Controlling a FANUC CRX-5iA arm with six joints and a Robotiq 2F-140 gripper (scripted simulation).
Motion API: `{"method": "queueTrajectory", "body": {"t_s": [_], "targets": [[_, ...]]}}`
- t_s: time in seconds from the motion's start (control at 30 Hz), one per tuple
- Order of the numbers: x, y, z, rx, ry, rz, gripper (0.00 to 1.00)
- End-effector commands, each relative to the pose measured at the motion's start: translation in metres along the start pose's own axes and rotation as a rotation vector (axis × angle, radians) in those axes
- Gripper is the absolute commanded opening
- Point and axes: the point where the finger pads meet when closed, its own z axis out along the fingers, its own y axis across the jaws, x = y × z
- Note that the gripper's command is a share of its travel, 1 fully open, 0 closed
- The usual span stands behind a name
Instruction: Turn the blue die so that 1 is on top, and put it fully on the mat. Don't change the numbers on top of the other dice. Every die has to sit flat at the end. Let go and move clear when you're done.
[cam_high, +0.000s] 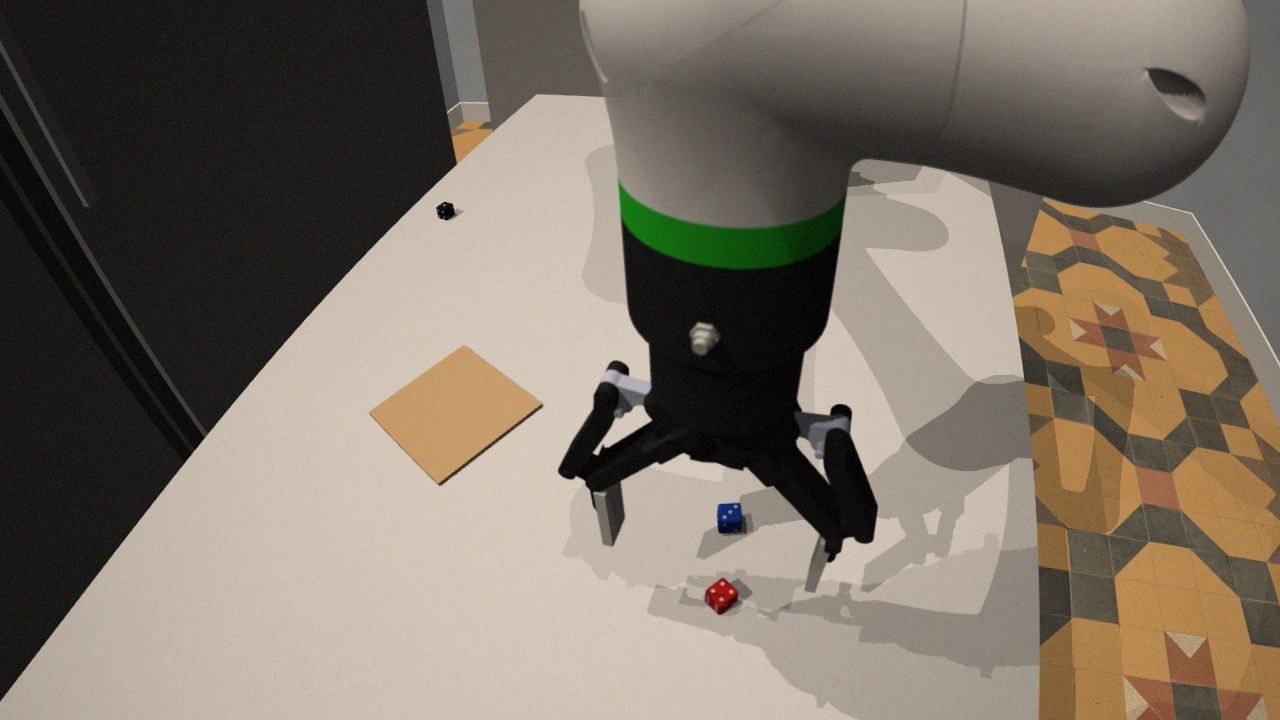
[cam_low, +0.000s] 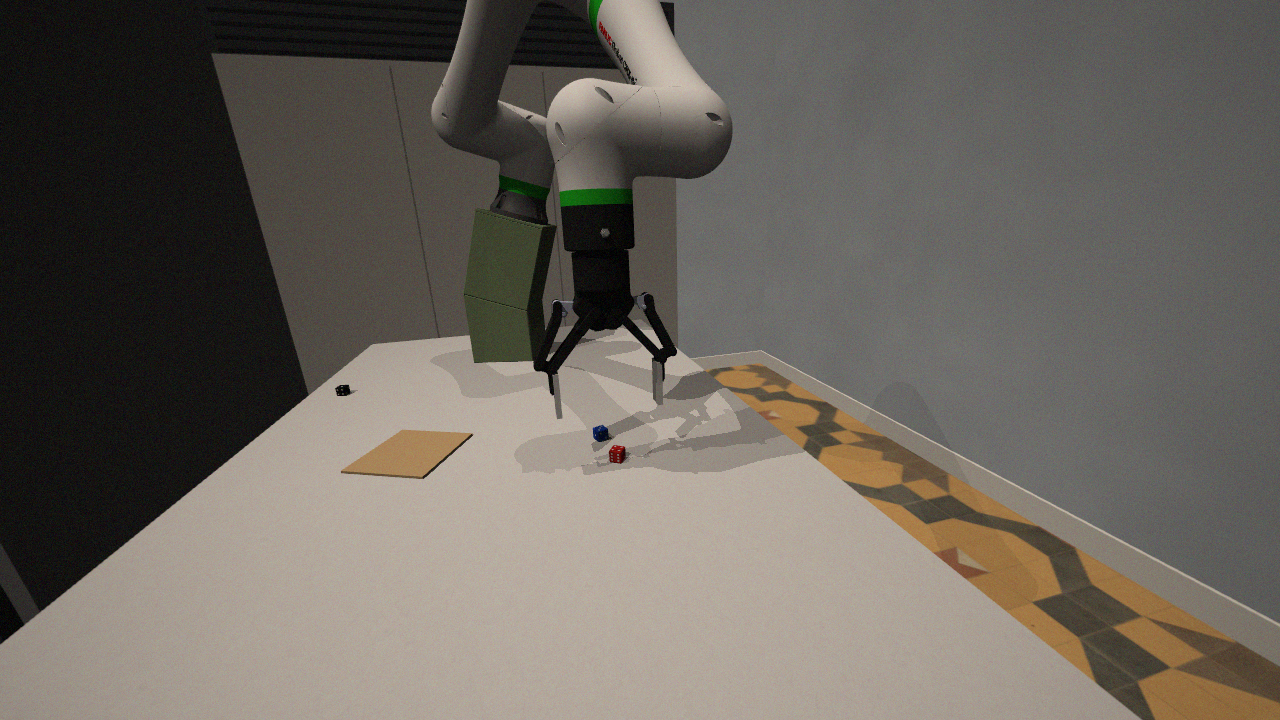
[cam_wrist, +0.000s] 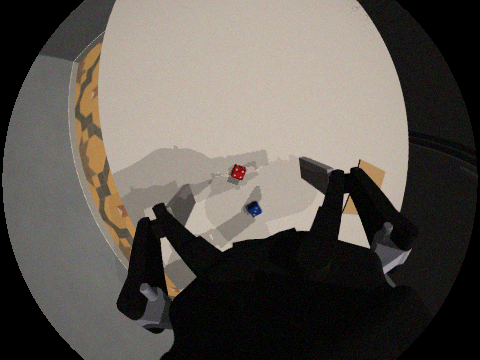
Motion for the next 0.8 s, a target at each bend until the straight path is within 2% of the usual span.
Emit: {"method": "queueTrajectory", "body": {"t_s": [0.0, 0.07, 0.13, 0.27, 0.6, 0.7, 0.77], "targets": [[0.000, 0.000, -0.032, 0.000, 0.000, 0.000, 1.00], [0.000, 0.000, -0.044, 0.000, 0.000, 0.000, 1.00], [0.000, 0.000, -0.044, 0.000, 0.000, 0.000, 1.00], [0.000, 0.000, -0.058, 0.000, 0.000, 0.000, 1.00], [-0.001, 0.000, -0.059, 0.000, 0.000, -0.004, 1.00], [-0.006, 0.000, -0.059, 0.000, 0.000, -0.025, 1.00], [-0.033, 0.000, -0.055, 0.001, 0.000, -0.130, 1.00]]}}
